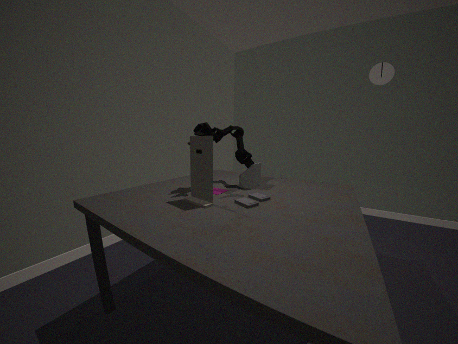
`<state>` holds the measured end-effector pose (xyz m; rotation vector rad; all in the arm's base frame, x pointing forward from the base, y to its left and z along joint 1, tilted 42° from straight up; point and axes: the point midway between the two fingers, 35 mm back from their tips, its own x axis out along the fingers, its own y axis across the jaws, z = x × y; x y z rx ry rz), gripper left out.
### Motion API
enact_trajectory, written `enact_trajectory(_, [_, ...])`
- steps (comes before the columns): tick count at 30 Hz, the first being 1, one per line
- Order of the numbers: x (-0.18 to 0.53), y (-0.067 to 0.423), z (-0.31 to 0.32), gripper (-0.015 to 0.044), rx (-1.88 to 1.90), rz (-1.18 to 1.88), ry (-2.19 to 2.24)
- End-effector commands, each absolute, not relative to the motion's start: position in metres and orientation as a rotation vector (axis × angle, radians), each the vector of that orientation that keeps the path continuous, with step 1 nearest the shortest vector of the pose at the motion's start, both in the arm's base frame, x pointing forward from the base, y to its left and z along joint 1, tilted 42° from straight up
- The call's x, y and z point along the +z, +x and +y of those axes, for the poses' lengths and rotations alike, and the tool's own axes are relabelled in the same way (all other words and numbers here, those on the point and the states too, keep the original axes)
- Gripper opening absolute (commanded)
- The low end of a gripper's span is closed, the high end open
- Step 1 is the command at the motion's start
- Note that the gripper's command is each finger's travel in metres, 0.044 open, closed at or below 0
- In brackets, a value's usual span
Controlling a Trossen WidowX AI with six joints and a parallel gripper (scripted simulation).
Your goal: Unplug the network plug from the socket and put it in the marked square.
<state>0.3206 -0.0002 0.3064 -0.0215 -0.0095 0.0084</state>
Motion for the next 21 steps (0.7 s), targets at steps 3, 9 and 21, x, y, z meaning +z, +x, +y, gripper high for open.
enact_trajectory(3, [0.299,0.322,0.003,0.0321,0.017,-0.007,0.014])
enact_trajectory(9, [0.269,0.323,0.017,0.0164,0.052,0.007,0.158])
enact_trajectory(21, [0.211,0.312,0.043,0.0156,0.116,0.051,0.444])
